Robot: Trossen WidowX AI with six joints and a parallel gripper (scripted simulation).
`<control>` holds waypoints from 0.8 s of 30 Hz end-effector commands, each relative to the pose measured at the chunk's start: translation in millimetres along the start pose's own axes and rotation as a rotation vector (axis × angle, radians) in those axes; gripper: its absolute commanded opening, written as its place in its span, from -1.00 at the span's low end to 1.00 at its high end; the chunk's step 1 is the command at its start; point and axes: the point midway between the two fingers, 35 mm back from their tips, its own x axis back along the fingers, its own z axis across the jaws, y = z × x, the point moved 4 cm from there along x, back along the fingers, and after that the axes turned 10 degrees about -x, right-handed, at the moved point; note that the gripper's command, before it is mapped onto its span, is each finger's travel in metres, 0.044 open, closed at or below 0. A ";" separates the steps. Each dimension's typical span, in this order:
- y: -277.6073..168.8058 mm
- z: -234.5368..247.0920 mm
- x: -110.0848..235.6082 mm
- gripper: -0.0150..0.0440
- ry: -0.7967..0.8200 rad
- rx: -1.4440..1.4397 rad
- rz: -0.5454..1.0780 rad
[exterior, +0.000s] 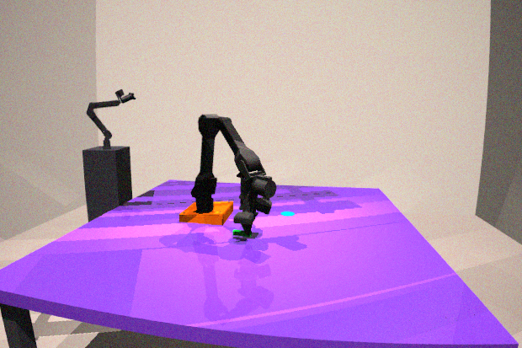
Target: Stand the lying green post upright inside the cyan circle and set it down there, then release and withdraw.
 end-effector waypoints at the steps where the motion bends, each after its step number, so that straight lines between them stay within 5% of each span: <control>1: 3.6 -2.1 13.5 -0.42 -0.010 0.002 -0.013; 24: 3.1 -1.5 85.7 -0.42 -0.010 0.002 -0.013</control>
